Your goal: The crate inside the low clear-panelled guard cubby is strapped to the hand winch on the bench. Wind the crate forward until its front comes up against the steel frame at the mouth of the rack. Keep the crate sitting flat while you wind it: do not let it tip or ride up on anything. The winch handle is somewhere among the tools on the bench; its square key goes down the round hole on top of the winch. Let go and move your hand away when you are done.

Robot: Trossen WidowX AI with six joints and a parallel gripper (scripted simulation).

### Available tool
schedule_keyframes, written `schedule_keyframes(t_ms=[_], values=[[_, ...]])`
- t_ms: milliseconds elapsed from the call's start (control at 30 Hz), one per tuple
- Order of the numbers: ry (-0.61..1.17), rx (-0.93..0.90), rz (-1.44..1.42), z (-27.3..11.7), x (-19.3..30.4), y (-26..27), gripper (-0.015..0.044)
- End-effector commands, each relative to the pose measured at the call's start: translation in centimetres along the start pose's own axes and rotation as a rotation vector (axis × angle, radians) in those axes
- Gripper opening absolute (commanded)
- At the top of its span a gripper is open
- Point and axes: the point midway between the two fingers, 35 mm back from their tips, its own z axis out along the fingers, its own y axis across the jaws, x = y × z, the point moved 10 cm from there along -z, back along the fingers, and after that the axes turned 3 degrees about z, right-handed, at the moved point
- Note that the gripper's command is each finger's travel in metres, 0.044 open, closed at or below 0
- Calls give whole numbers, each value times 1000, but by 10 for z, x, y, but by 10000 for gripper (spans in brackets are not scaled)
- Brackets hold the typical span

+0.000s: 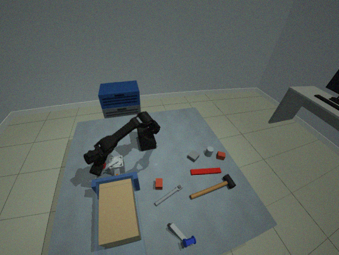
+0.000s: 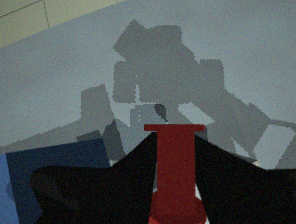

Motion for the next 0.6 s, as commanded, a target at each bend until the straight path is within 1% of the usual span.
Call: schedule_keyframes(t_ms=[0, 567], values=[[26, -11, -12, -4, 12, 8, 0], [28, -11, -13, -13, 32, 18, 0]])
